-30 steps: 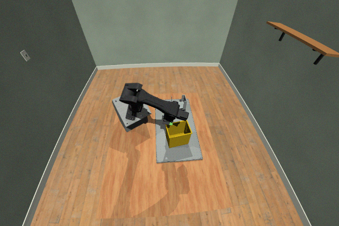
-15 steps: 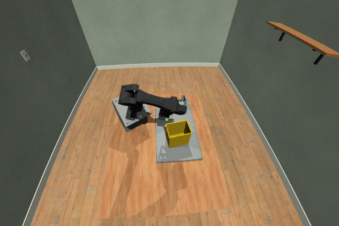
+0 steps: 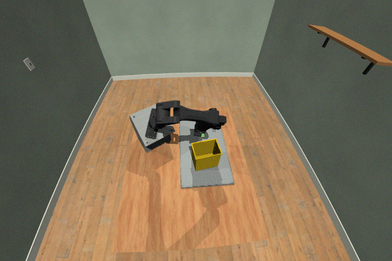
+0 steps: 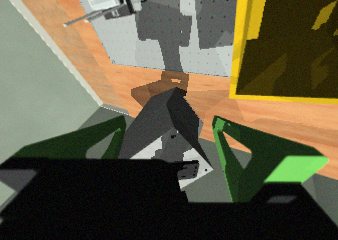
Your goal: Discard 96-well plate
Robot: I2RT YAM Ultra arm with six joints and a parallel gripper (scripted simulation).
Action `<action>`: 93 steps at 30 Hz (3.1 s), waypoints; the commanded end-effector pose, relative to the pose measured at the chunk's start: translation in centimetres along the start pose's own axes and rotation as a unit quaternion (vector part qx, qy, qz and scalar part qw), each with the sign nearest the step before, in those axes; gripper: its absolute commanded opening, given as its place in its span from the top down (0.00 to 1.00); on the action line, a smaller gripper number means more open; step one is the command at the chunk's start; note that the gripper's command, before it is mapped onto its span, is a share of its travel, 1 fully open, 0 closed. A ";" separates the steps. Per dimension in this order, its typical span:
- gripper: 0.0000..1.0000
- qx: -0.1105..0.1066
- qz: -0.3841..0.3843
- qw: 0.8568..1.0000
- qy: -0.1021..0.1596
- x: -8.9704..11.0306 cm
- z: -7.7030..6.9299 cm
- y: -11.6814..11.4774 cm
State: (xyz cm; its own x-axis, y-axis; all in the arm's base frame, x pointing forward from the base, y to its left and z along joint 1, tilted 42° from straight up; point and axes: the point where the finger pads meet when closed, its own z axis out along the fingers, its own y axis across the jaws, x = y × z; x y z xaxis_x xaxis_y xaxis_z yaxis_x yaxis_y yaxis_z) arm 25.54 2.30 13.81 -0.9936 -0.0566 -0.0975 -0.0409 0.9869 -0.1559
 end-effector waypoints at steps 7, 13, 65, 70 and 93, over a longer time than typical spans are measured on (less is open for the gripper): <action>0.00 0.036 -0.001 0.999 -0.026 -4.9 0.3 2.5; 0.00 0.071 -0.011 0.997 -0.032 -6.2 0.9 3.9; 0.00 0.212 -0.070 0.965 -0.135 -12.7 10.7 22.7; 0.00 0.216 -0.071 0.960 -0.165 -12.8 12.0 25.0; 0.00 0.211 -0.068 0.960 -0.170 -12.9 11.1 25.6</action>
State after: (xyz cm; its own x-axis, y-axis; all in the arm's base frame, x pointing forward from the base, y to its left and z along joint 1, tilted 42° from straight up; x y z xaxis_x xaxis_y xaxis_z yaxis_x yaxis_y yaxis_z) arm 38.00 24.84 -1.73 -0.9094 -0.2950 -0.2933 -0.0666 0.7992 -0.5974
